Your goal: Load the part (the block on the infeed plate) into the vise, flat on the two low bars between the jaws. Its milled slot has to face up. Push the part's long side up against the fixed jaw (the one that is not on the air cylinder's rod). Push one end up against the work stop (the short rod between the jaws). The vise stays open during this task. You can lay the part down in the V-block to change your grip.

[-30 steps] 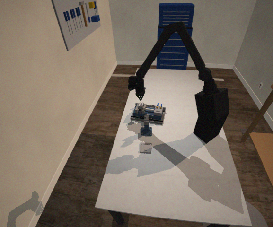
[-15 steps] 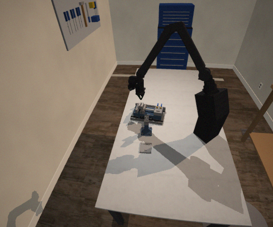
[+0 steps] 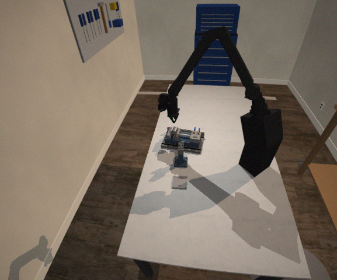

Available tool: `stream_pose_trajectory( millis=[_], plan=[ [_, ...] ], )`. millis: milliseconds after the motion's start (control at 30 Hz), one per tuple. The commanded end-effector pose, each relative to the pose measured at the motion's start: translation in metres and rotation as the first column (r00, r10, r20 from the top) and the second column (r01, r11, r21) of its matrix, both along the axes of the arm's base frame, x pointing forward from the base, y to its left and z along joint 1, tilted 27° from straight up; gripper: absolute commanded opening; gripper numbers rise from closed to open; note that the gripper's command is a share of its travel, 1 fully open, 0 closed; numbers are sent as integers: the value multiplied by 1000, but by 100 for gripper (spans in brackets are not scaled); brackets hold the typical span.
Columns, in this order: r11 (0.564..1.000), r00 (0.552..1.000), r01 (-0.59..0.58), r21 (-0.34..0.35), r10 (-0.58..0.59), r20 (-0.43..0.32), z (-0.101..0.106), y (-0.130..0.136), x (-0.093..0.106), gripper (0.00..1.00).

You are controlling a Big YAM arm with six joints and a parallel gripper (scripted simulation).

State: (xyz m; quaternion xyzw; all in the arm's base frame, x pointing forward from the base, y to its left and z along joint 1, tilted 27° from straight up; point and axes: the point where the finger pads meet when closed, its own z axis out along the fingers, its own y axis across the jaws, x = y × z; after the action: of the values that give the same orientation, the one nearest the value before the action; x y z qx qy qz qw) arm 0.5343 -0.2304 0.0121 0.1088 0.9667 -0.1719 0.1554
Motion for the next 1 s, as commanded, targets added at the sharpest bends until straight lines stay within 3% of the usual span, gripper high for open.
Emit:
stream_pose_trajectory(
  millis=[0,233,333,400,500,633,967],
  plan=[
    [1000,1000,3,-7,-3,22,18,2,3,0],
    [1000,999,3,-23,-2,44,43,-50,-2,0],
    [1000,999,3,-23,-2,44,44,-50,-2,0],
    [999,999,-25,-21,26,41,42,-35,5,0],
    [1000,1000,-26,-7,26,8,25,-31,-5,0],
    [1000,1000,3,-8,-3,7,25,-46,-13,0],
    [1000,1000,-11,-9,11,7,25,-38,-8,0]
  ],
)
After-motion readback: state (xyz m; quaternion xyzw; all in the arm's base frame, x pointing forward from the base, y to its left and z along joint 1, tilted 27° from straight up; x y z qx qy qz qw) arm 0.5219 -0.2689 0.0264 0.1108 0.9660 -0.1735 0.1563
